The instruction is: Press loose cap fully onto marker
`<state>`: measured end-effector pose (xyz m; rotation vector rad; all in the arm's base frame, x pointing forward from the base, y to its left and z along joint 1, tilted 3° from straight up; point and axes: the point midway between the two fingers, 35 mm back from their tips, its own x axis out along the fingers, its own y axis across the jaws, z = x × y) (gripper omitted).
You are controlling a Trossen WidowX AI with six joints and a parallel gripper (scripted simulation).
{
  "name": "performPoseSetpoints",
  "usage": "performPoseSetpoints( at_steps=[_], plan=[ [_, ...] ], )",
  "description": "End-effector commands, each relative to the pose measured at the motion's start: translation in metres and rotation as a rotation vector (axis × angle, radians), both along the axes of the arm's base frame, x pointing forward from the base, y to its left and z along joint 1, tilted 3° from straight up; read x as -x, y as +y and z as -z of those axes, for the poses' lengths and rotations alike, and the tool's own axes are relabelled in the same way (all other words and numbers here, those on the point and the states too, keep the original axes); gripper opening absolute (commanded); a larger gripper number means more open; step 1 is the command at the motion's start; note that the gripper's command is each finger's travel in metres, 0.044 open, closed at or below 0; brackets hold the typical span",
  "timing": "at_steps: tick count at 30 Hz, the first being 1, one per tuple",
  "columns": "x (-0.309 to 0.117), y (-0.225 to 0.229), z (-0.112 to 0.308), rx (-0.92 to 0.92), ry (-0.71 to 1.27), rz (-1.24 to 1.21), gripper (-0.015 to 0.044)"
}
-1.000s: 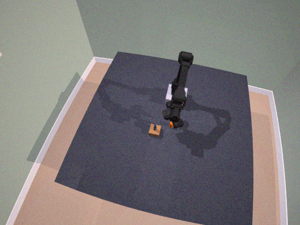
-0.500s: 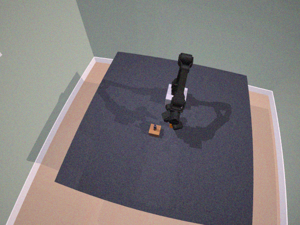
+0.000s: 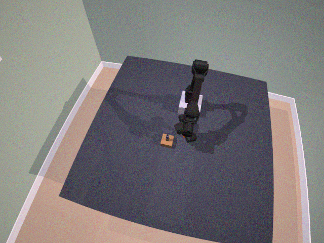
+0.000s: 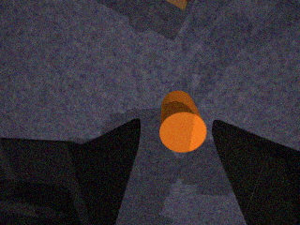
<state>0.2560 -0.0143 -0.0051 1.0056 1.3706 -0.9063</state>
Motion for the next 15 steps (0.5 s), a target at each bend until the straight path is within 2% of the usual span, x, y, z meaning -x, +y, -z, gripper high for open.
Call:
performPoseSetpoints(
  at_steps=[1, 14, 15],
  plan=[
    [0.003, 0.000, 0.009, 0.004, 0.010, 0.006, 0.0252],
    [0.003, 0.001, 0.027, 0.004, 0.010, 0.006, 0.0252],
    [0.003, 0.001, 0.027, 0.004, 0.010, 0.006, 0.0226]
  ],
)
